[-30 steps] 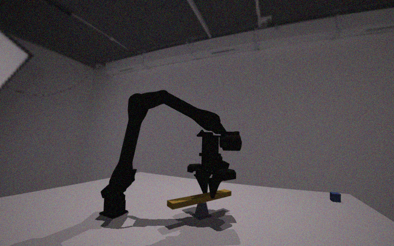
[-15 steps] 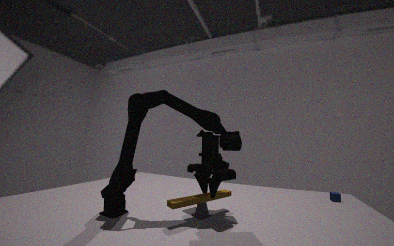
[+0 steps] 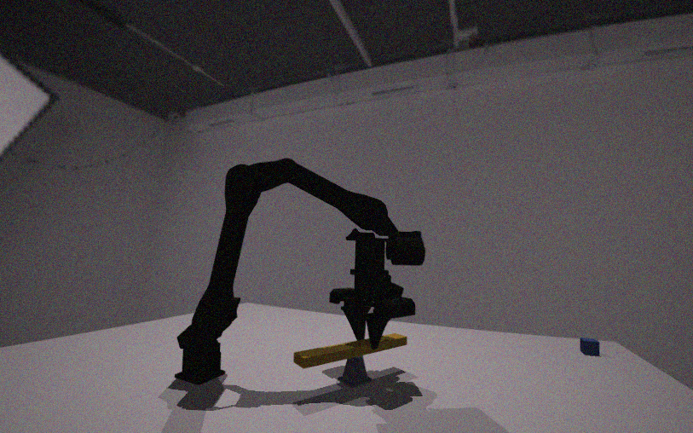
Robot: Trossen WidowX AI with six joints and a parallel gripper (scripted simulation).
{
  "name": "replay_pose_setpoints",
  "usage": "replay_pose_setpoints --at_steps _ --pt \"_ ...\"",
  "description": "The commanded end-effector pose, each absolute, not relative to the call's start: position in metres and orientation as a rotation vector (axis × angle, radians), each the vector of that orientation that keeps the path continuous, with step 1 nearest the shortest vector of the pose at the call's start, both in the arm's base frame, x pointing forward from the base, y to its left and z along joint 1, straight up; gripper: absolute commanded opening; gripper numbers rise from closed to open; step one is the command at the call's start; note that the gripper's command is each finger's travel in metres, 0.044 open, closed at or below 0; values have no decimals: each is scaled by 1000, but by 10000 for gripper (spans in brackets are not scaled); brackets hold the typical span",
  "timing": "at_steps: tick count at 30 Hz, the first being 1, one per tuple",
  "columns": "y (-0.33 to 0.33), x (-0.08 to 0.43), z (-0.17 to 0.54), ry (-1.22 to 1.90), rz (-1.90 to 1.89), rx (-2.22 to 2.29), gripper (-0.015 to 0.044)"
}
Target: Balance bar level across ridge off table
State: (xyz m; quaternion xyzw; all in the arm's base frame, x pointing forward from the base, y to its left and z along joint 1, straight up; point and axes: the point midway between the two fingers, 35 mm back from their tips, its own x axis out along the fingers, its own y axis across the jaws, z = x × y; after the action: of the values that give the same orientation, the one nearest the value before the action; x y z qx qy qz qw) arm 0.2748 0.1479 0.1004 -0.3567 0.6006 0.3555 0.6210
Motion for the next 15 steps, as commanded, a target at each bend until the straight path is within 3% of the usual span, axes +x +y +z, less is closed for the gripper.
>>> replay_pose_setpoints --at_steps 1,15 --pt "148 275 100 1380 817 -820 173" --pt "148 275 100 1380 817 -820 185"
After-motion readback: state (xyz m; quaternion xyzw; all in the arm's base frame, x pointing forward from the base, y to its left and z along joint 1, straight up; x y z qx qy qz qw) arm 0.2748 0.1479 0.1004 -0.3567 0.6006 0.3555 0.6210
